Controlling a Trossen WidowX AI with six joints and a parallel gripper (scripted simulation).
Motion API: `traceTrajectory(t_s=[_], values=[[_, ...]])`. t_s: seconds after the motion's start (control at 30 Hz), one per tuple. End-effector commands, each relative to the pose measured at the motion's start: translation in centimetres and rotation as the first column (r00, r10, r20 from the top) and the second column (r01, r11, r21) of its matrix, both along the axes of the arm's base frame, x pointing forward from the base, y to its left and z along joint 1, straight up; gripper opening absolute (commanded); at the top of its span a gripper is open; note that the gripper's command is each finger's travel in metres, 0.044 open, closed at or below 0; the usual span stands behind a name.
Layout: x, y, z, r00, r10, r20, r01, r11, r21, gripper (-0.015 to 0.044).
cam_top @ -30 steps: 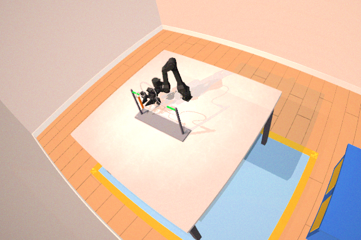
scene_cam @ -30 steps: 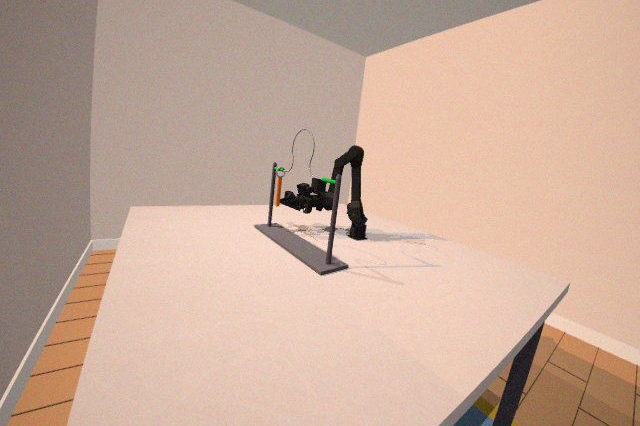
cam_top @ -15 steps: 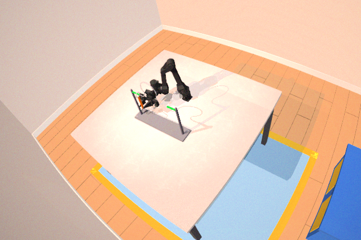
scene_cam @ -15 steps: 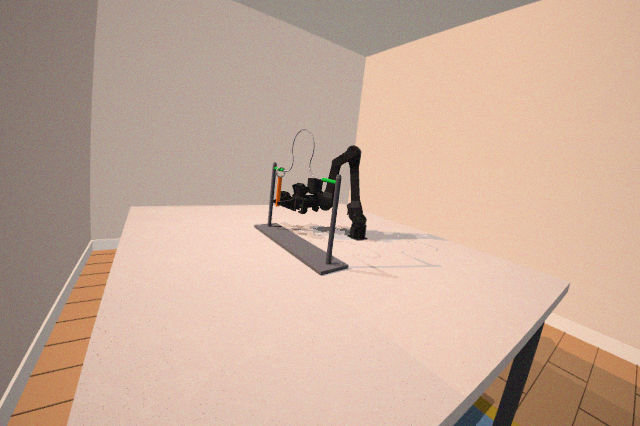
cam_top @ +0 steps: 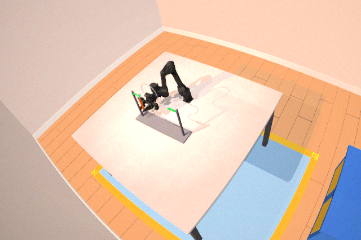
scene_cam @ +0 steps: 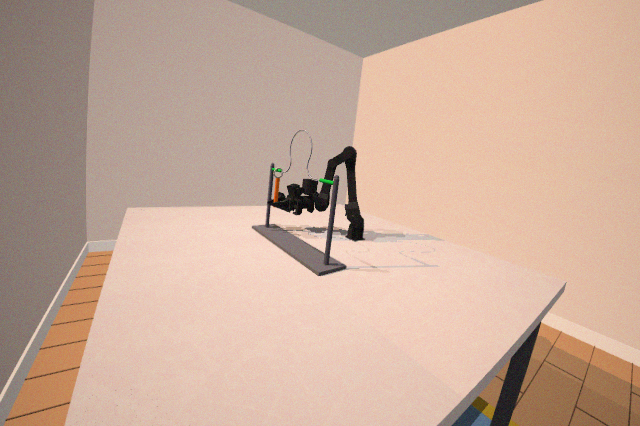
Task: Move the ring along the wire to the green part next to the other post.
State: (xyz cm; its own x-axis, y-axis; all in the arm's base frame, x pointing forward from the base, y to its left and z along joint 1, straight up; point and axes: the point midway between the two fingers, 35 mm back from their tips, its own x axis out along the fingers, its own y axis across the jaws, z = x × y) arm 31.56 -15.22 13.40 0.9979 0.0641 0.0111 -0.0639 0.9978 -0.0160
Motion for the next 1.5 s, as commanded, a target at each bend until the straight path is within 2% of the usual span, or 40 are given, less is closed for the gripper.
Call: traceTrajectory(t_s=[0.0,0.67,1.07,1.47], values=[[0.17,-0.14,0.1,1.0,-0.004,0.002,0.004,1.0,0.002,0.016],[0.17,-0.14,0.1,1.0,-0.004,0.002,0.004,1.0,0.002,0.016],[0.13,-0.04,0.1,1.0,0.0,0.003,0.0,1.0,-0.003,-0.015],[0.15,-0.13,0.8,1.0,-0.007,0.004,0.007,1.0,0.0,-0.015]])
